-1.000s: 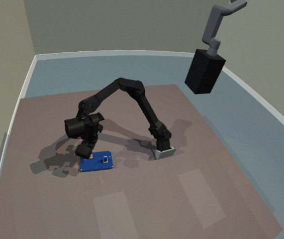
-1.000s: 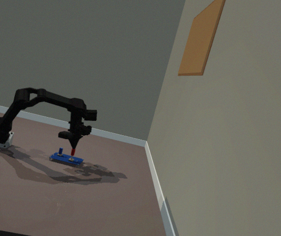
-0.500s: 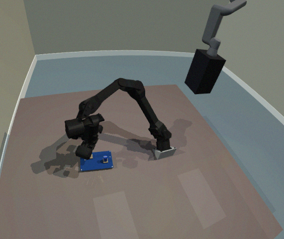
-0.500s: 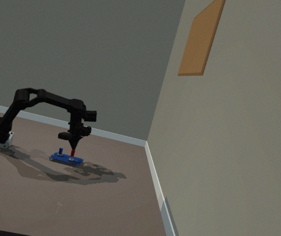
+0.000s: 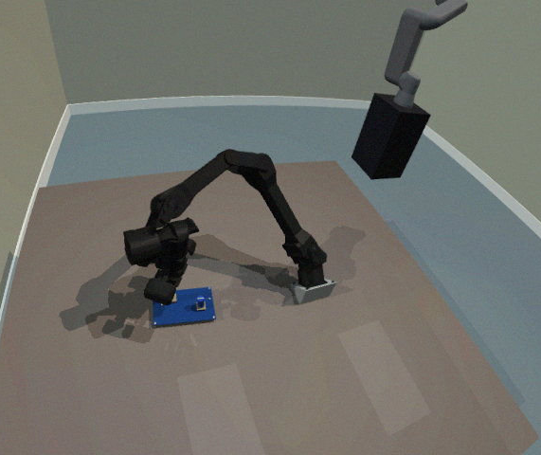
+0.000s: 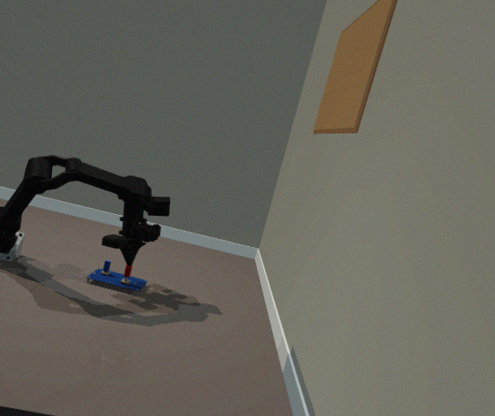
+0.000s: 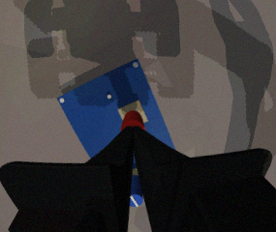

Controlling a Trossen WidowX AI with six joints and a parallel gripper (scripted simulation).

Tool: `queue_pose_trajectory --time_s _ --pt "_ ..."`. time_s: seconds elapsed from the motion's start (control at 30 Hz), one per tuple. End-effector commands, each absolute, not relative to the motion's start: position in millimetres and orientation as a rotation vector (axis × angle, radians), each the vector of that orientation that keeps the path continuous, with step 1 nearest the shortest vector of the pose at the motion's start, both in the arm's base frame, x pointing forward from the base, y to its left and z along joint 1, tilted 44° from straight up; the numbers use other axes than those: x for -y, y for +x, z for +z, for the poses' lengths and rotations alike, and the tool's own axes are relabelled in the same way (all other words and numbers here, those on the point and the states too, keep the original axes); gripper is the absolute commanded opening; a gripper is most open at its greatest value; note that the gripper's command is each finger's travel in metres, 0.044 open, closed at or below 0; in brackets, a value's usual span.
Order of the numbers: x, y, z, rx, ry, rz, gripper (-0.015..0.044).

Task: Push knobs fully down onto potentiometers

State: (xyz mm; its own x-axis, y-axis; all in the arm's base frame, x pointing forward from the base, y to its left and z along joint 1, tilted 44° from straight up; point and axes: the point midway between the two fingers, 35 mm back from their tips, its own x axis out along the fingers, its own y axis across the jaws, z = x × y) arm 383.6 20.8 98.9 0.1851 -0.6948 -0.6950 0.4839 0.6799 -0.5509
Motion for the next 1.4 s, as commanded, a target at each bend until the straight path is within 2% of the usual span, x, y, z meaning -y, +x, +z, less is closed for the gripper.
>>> queue_pose_trajectory --time_s 0.0,1.37 --pt "-17.6 383.7 96.8 -1.108 -0.226 -0.845 0.0" --pt "-14.8 383.9 94.0 -1.108 -0.226 -0.845 0.0"
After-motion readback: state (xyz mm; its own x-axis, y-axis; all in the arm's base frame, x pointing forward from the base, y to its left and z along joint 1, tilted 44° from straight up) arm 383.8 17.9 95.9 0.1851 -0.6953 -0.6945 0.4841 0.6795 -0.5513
